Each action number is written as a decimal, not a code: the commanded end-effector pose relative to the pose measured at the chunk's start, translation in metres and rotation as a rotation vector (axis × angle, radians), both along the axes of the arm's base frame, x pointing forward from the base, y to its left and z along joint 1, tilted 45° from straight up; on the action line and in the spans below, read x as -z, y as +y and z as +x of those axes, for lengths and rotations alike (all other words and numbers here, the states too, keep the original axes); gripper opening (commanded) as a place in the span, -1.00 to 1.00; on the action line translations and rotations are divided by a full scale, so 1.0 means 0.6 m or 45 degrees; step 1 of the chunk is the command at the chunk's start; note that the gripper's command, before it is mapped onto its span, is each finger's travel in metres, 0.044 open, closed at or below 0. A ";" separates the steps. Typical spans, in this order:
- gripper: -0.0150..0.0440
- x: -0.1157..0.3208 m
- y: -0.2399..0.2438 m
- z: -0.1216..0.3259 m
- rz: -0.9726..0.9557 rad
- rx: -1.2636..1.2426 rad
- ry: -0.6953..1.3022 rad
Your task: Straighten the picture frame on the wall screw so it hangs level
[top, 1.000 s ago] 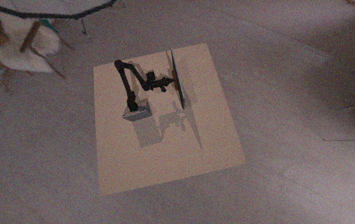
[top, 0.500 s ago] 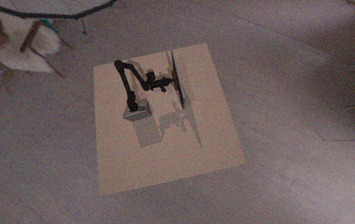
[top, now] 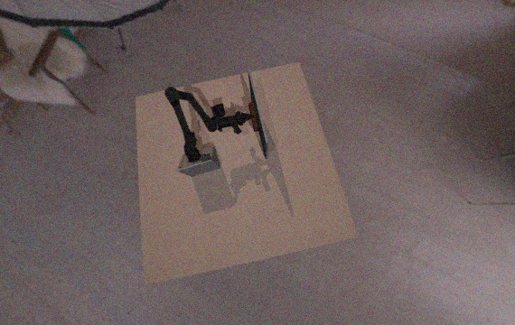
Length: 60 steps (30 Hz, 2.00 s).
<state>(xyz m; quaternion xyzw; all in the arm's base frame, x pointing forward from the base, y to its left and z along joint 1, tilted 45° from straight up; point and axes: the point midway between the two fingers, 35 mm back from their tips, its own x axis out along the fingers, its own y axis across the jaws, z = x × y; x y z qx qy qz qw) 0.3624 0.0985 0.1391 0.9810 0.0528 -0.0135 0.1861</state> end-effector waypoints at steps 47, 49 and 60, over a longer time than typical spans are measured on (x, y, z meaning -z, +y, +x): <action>-0.49 -0.007 -0.009 0.002 -0.002 0.015 -0.005; -0.49 -0.007 -0.009 0.002 -0.002 0.015 -0.005; -0.49 -0.013 -0.008 0.002 -0.001 0.015 -0.005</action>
